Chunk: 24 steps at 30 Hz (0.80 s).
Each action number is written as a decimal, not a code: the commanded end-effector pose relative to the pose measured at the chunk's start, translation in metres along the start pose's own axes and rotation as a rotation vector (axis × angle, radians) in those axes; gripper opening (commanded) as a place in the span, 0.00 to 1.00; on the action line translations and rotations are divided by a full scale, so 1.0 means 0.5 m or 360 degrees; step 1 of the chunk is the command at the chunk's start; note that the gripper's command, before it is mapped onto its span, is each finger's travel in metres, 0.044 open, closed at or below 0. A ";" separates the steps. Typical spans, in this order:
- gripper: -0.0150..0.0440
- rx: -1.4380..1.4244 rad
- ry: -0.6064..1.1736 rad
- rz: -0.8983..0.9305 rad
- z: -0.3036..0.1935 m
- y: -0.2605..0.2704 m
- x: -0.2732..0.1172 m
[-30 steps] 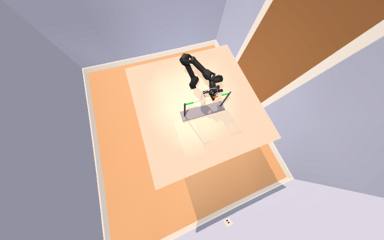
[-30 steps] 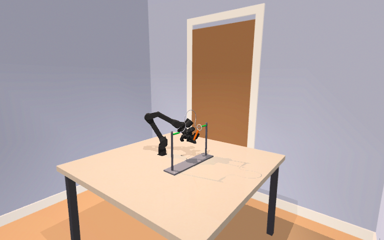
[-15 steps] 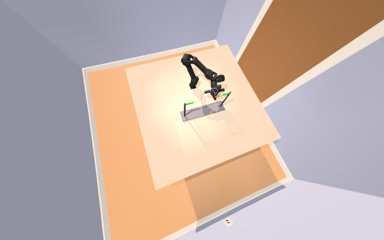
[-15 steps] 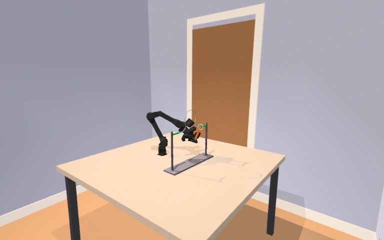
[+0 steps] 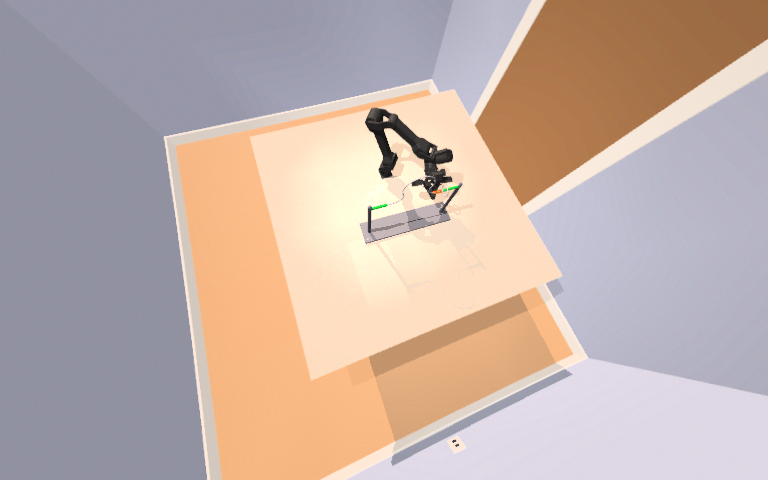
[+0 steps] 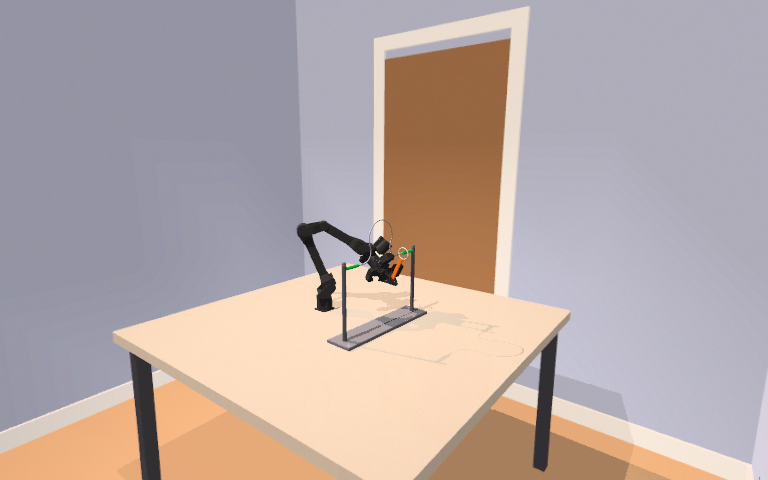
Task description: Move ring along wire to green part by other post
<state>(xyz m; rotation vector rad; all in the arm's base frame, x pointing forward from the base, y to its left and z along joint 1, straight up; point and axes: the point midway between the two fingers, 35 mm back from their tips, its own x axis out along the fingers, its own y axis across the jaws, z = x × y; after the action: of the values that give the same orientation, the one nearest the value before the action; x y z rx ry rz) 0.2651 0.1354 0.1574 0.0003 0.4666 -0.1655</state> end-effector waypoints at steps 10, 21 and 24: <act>0.00 0.0014 -0.0011 -0.0003 0.002 0.022 -0.003; 0.00 0.0014 -0.0011 -0.0003 -0.023 0.025 0.010; 0.00 0.0014 -0.0011 -0.0003 -0.023 0.025 0.010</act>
<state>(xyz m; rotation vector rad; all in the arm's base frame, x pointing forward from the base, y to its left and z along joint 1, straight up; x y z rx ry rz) 0.2660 0.1474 0.1453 0.0004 0.4632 -0.1652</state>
